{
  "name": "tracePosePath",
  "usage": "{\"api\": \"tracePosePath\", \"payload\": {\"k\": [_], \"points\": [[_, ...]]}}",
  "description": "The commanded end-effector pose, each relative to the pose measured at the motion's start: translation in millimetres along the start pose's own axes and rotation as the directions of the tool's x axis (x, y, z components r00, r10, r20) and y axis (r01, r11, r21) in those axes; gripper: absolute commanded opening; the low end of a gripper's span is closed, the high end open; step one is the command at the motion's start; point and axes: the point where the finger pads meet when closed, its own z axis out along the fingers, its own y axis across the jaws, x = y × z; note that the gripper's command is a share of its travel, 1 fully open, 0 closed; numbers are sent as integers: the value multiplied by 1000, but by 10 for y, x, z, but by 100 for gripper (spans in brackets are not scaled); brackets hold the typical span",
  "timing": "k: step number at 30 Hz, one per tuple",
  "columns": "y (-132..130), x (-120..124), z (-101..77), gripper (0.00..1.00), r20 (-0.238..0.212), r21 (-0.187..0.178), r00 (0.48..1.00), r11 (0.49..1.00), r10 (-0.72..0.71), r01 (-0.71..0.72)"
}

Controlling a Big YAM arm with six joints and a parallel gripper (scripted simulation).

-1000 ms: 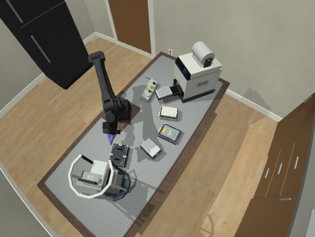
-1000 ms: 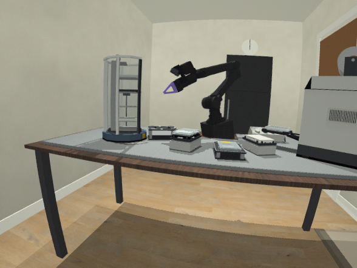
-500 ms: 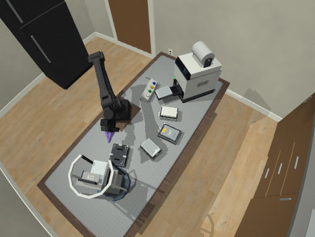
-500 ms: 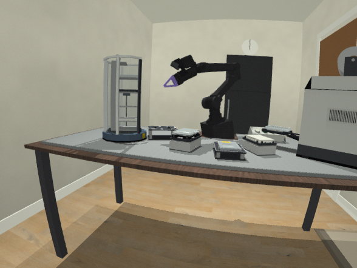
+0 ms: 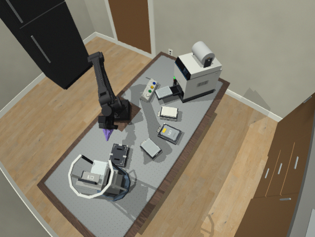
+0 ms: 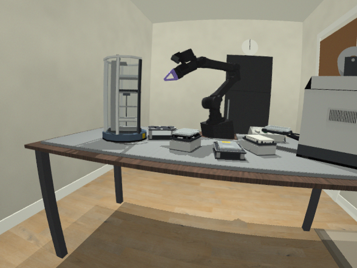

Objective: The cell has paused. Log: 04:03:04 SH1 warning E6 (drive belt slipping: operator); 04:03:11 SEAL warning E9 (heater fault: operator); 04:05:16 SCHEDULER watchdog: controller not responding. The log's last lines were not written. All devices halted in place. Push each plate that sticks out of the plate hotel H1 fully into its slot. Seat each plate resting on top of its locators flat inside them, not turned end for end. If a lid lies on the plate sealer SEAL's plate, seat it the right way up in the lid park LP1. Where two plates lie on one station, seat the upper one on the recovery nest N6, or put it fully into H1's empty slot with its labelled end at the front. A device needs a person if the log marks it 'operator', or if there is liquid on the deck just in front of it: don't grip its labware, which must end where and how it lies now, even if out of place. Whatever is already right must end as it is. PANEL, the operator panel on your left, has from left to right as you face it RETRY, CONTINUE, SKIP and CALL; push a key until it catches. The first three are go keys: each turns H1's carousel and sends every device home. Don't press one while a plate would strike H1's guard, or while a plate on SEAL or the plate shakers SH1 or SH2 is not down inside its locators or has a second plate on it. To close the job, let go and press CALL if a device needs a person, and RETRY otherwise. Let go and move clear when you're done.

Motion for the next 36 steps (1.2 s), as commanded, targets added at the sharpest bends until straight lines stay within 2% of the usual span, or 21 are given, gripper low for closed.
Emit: {"api": "tracePosePath", "payload": {"k": [1, 14, 26, 31, 33, 36], "points": [[50, -369, -115, 0, 37, -15, 999, 999, 30, -30], [30, -675, -323, 0, 42, -17, 998, 999, 35, -34], [27, -831, -405, 0, 35, -12, 999, 999, 32, -31], [217, -805, -413, 0, -112, -63, 993, 997, -43, 37], [217, -805, -413, 0, -112, -63, 993, 997, -43, 37], [321, -791, -416, 0, -196, -92, 976, 993, -90, 73]]}}
